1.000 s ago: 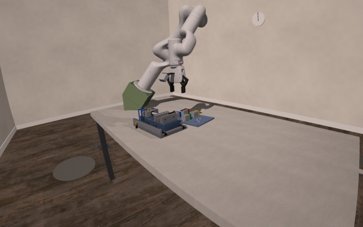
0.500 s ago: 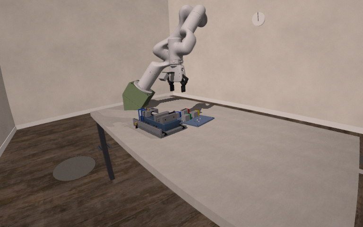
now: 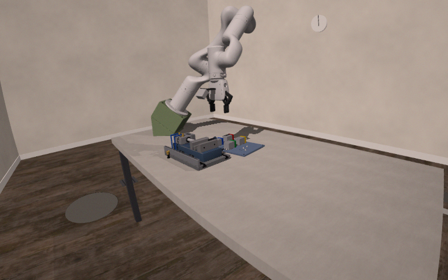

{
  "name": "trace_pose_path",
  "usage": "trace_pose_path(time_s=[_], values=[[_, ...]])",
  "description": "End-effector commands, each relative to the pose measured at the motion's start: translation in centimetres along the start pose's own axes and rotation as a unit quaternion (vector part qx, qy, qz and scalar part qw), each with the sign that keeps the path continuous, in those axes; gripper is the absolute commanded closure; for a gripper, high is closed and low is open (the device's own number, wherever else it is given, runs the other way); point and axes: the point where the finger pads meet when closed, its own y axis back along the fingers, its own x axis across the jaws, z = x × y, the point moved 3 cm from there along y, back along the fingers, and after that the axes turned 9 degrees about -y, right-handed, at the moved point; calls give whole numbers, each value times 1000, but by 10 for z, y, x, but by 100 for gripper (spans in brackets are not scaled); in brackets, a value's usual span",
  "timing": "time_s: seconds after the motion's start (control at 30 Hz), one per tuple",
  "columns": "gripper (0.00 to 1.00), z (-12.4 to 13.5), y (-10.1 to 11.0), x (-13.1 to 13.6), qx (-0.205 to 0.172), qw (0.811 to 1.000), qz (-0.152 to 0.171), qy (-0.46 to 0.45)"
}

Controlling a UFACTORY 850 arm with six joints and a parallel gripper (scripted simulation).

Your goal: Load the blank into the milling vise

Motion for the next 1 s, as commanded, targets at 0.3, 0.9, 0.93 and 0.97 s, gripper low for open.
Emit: trace_pose_path(time_s=[0.3, 0.9, 0.93, 0.97], values=[[0, 56, 3, 13, 0, 1000, -1, 1], [0, 100, 5, 24, 0, 1000, -1, 1], [0, 100, 5, 24, 0, 1000, -1, 1], [0, 100, 5, 24, 0, 1000, -1, 1]])
